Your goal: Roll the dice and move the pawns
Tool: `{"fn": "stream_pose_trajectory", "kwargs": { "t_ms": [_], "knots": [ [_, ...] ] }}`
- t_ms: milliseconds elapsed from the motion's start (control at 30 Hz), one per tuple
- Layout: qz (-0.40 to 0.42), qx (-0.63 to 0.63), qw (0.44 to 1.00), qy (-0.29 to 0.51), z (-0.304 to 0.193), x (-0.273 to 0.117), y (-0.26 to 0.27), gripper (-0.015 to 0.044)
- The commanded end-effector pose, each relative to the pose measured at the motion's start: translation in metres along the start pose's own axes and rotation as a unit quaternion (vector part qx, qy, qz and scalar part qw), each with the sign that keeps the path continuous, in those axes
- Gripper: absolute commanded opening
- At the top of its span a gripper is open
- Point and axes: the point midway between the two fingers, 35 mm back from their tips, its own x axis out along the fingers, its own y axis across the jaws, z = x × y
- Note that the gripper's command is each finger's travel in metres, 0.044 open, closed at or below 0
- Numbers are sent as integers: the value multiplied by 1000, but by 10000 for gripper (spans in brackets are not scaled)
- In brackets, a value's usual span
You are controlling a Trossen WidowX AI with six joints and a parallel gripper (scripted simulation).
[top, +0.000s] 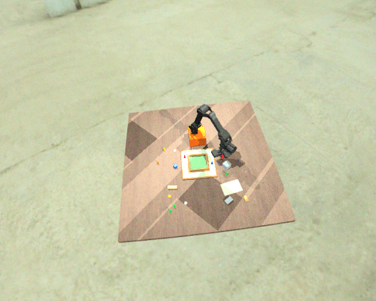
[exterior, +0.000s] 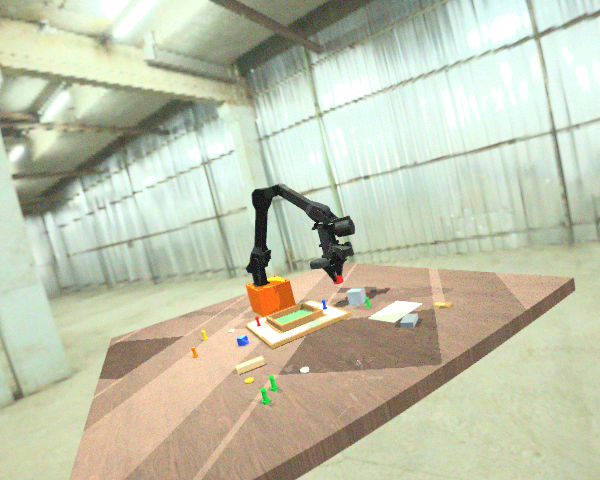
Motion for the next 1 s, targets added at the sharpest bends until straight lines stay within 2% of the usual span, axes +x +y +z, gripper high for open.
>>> {"fn": "stream_pose_trajectory", "kwargs": {
  "t_ms": [0,233,967],
  "knots": [
    [-1,2,1000,4,-4,-30,0,0],
    [-1,4,1000,7,-6,-40,-3,0],
    [-6,83,996,9,-27,-16,-122,0]
  ]
}}
